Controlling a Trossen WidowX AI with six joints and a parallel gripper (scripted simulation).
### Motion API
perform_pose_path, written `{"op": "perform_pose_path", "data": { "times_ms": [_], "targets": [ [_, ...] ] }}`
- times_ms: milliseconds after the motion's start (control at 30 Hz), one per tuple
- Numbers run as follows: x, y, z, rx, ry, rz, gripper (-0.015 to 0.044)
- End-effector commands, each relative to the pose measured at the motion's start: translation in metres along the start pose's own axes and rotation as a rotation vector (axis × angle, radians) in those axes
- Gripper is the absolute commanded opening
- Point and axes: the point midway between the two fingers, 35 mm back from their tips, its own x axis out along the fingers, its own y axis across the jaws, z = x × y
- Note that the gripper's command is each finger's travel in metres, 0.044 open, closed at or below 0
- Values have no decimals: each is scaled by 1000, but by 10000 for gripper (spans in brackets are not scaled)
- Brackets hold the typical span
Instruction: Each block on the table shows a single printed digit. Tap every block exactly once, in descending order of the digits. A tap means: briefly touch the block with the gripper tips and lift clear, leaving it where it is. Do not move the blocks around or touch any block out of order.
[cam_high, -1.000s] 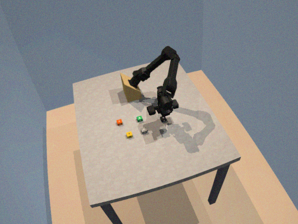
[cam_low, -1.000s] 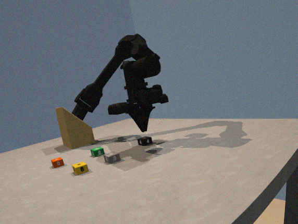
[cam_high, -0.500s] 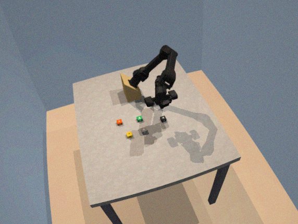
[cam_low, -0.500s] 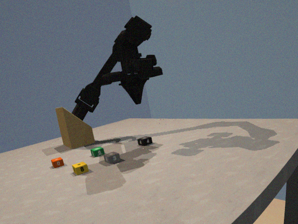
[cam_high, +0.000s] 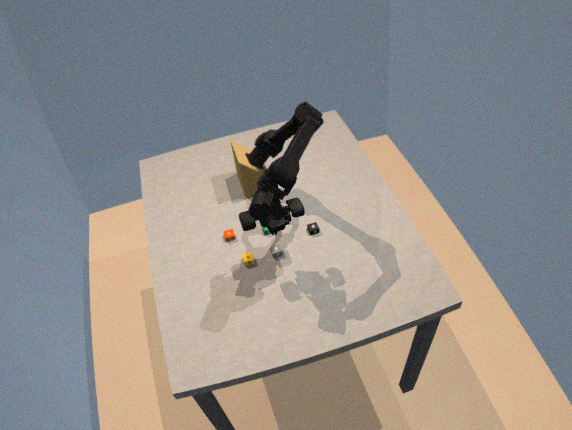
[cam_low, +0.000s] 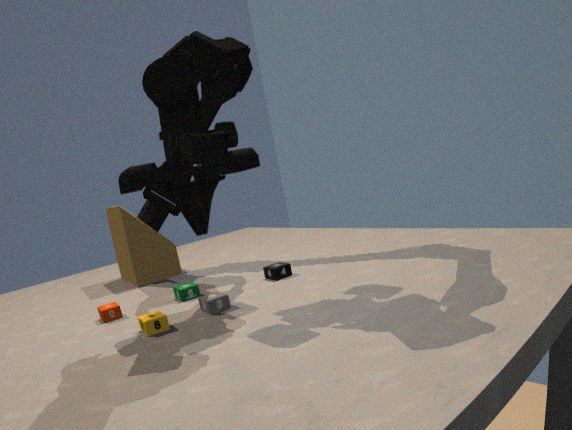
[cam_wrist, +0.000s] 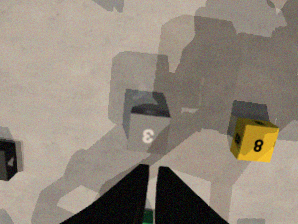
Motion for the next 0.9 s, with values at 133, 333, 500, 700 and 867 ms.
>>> {"op": "perform_pose_path", "data": {
  "times_ms": [133,333,500,700,867],
  "targets": [
    [60,5,-8,5,32,18,20],
    [64,5,-8,5,32,18,20],
    [72,5,-8,5,32,18,20],
    [82,6,-8,5,32,18,20],
    [89,6,-9,5,32,19,20]
  ]
}}
